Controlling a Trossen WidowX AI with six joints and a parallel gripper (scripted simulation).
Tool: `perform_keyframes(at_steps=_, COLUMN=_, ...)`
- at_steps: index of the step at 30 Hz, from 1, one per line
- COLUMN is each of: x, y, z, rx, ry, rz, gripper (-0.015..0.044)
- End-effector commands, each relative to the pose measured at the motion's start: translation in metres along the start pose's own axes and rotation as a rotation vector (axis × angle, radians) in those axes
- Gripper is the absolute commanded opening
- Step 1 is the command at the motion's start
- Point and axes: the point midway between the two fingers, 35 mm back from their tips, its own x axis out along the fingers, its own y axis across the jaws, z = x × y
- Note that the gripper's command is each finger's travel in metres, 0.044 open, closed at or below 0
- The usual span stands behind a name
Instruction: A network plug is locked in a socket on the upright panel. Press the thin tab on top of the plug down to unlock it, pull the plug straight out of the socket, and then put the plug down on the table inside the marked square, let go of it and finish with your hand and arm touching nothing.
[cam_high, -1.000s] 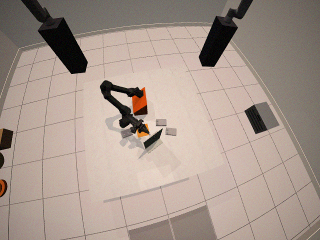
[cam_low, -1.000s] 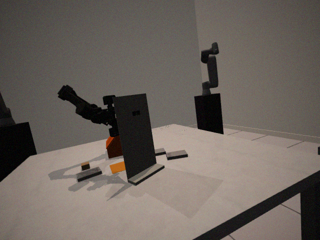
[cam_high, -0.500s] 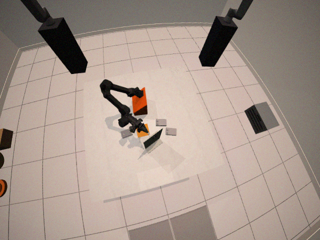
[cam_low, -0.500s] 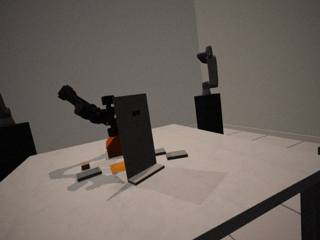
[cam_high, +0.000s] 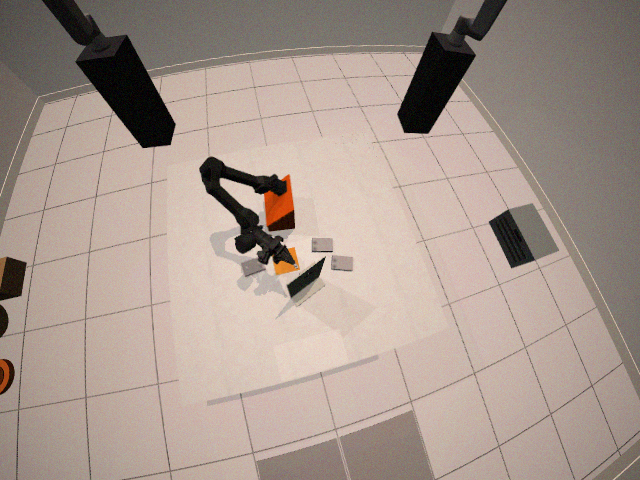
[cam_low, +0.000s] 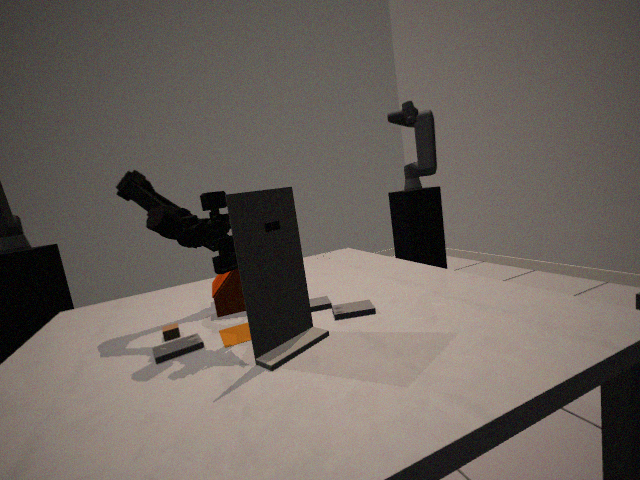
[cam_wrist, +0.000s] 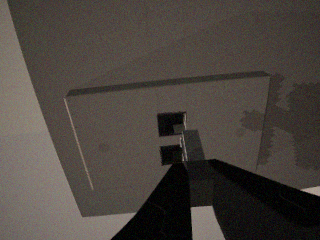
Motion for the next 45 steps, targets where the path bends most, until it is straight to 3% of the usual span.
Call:
perform_keyframes(at_steps=1, x=-0.002, y=0.0, z=-0.002, rx=-0.003, ry=0.006, rz=0.001, gripper=0.0)
perform_keyframes(at_steps=36, x=-0.022, y=-0.001, z=-0.003, rx=-0.003, ry=0.006, rz=0.0, gripper=0.0)
perform_keyframes(at_steps=45, x=-0.026, y=0.024, z=-0.007, rx=-0.001, ry=0.005, rz=-0.002, gripper=0.0)
